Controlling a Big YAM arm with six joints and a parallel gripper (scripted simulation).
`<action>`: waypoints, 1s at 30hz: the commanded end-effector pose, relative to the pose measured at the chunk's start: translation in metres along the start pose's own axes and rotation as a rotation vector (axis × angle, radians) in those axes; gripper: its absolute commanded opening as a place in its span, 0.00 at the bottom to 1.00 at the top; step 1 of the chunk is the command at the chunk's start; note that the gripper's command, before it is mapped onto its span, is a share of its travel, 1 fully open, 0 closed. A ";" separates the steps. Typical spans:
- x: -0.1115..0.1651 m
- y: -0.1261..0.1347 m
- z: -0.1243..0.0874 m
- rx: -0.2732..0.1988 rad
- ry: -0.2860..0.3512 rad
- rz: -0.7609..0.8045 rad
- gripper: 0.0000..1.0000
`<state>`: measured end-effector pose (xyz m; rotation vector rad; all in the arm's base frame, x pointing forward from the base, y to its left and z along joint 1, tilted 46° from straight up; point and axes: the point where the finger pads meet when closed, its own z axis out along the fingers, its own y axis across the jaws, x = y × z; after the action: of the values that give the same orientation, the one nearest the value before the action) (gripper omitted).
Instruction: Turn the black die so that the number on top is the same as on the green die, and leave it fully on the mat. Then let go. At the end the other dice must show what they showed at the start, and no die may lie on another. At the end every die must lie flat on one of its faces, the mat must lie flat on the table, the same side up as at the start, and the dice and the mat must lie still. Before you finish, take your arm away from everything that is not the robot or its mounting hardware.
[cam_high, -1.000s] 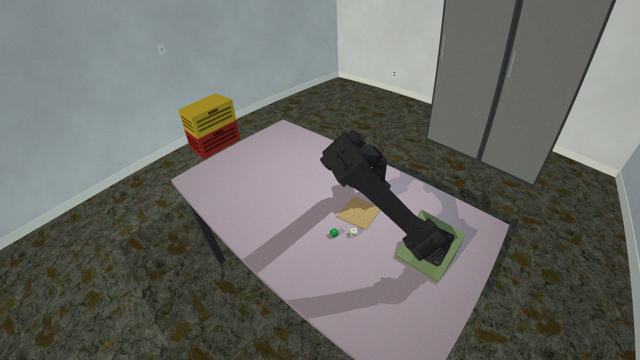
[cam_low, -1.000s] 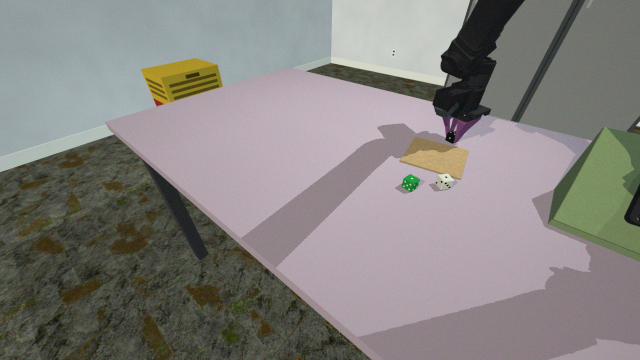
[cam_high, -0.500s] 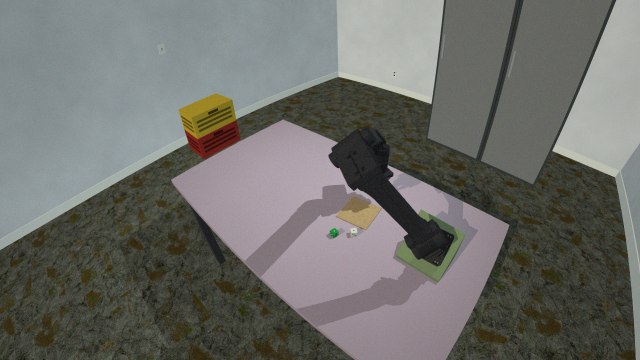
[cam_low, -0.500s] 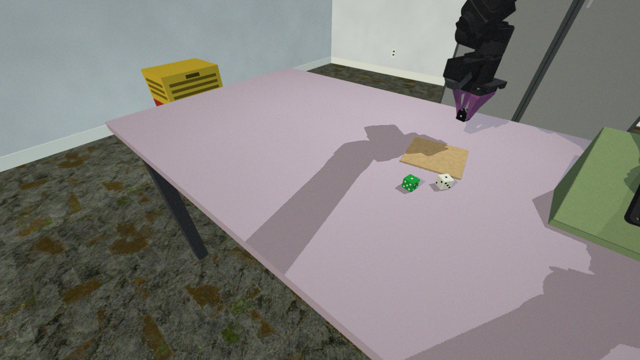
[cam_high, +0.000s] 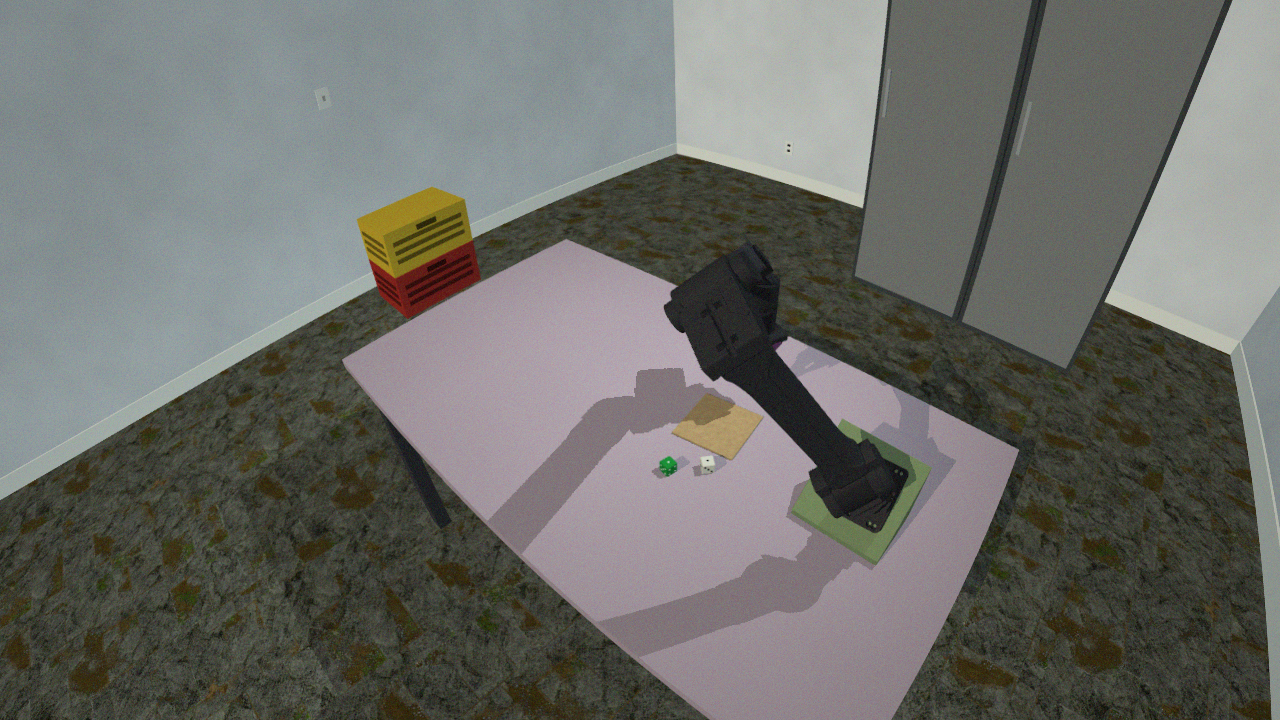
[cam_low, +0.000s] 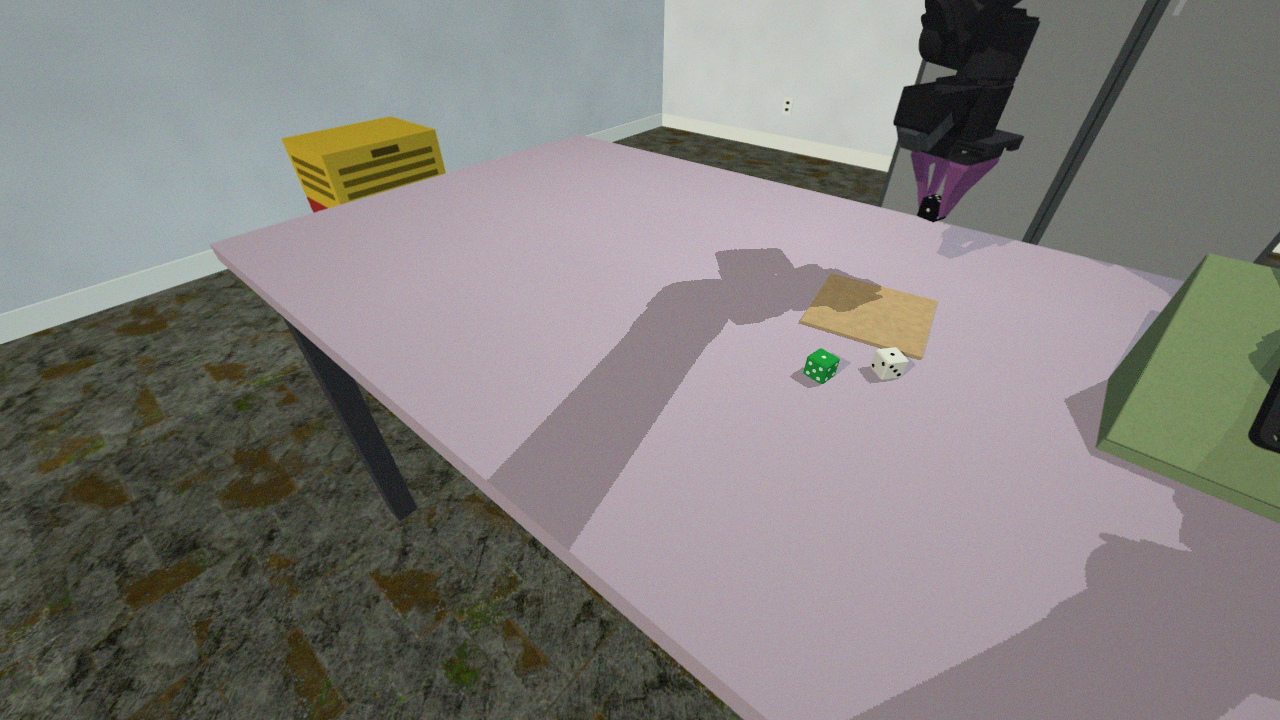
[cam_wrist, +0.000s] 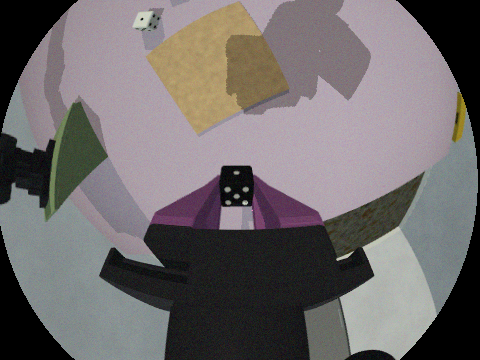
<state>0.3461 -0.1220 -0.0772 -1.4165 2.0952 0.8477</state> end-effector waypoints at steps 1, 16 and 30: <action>-0.005 -0.019 -0.008 0.010 0.011 -0.030 0.21; -0.030 -0.004 -0.004 0.015 0.006 0.348 0.21; -0.051 -0.002 -0.003 0.020 0.003 0.698 0.21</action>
<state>0.3682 -0.1012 -0.0451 -0.7593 2.5628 1.0334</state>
